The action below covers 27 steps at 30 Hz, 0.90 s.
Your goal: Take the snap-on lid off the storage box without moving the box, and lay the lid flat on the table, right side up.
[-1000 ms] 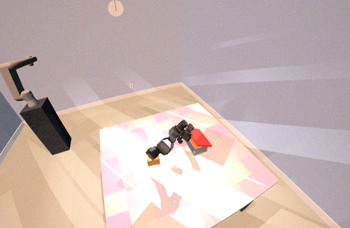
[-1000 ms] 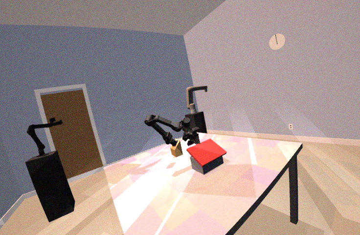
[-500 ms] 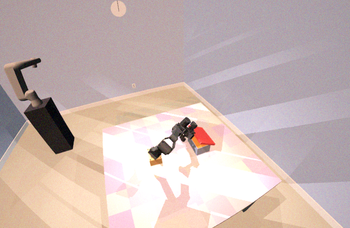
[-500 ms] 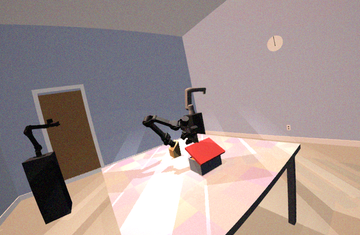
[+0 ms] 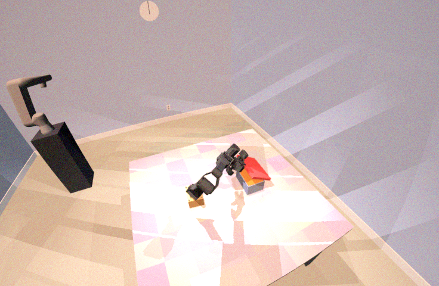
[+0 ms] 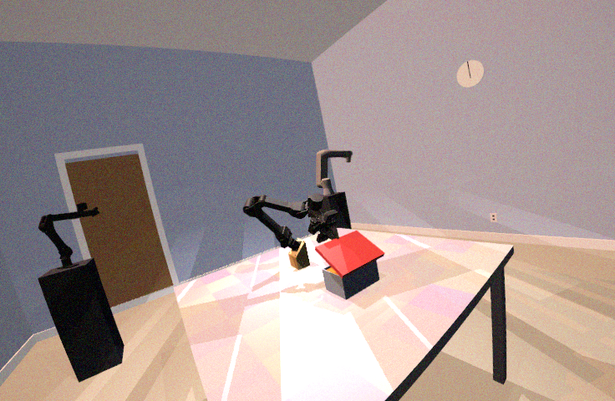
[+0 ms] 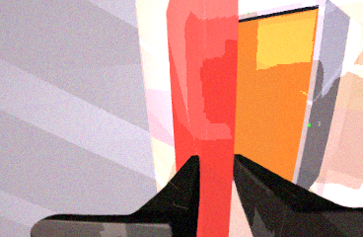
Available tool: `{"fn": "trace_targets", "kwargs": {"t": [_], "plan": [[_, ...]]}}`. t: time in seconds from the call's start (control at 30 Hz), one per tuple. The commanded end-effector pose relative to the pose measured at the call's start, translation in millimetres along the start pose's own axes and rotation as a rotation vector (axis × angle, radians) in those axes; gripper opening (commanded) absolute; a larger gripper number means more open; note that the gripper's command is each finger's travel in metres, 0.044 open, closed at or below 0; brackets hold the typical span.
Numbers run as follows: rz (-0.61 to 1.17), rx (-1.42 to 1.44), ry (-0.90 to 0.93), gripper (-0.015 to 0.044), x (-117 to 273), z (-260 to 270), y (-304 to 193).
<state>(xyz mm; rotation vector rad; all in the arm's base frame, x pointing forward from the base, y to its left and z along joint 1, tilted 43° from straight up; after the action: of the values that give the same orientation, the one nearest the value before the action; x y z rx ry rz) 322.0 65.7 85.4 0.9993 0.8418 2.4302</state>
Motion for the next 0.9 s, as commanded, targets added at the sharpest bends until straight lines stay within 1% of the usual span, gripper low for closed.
{"fn": "trace_targets", "kwargs": {"t": [0.0, 0.87], "plan": [[0.000, -0.009, 0.009, 0.0000, 5.0, 6.9, 0.0], [0.001, -0.009, 0.008, 0.0000, 27.0, 32.7, -1.3]]}}
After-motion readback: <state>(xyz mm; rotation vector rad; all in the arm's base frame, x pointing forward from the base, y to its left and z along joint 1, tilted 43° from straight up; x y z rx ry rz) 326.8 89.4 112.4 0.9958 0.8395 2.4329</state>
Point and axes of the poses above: the point midway between the two fingers, 35 mm back from their tips, its own x axis back along the fingers, its own z axis across the jaws, y = z × x, the point moved 6 cm from there along x, back along the fingers, and after that the axes turned 3 degrees about -x, right-handed, at the moved point
